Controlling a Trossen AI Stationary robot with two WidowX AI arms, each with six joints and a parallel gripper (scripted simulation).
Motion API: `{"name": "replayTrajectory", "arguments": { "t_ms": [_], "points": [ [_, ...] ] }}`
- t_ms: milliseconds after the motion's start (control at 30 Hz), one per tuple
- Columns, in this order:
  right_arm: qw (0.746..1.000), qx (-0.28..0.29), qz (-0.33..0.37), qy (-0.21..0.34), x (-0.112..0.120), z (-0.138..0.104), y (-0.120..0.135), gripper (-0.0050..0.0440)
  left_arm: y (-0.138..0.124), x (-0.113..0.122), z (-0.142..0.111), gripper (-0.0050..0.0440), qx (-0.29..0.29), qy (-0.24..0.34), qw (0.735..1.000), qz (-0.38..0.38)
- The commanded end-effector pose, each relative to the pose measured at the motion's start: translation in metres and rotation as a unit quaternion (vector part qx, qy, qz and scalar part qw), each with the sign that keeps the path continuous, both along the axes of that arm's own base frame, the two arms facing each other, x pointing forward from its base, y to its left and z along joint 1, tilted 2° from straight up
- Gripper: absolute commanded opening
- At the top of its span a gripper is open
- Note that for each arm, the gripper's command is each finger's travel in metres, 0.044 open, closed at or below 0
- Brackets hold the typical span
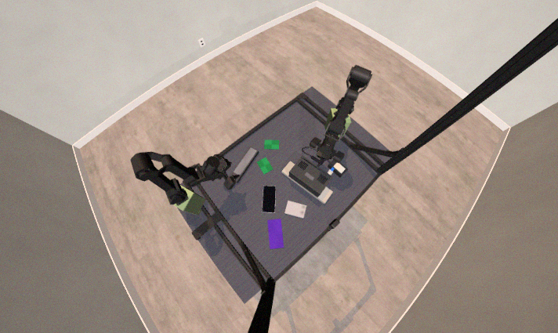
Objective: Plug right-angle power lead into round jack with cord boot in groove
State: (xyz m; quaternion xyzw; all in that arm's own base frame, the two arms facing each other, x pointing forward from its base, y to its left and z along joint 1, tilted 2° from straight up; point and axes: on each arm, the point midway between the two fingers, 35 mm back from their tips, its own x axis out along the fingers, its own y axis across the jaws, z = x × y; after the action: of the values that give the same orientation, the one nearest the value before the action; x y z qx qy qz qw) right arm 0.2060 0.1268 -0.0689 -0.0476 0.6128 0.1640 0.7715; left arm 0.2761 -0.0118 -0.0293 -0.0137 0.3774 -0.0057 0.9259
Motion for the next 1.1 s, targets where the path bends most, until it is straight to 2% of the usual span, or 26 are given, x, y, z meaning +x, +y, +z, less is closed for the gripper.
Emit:
{"name": "replayTrajectory", "arguments": {
  "t_ms": [0,367,1067],
  "points": [
    [1.000,0.010,0.001,0.011,-0.0009,-0.0033,-0.0013,0.0000,0.0003,0.0003,0.0005,0.0400,0.002,-0.002,1.000,0.000],
    [0.998,0.045,0.002,0.032,-0.0012,-0.0062,-0.0029,0.0000,0.0003,0.0003,0.0005,0.0400,0.002,-0.002,1.000,0.000],
    [0.983,0.171,0.001,0.068,0.0010,-0.0068,-0.0079,0.0000,0.0003,0.0003,0.0005,0.0400,0.002,-0.002,1.000,0.000]
  ]
}}
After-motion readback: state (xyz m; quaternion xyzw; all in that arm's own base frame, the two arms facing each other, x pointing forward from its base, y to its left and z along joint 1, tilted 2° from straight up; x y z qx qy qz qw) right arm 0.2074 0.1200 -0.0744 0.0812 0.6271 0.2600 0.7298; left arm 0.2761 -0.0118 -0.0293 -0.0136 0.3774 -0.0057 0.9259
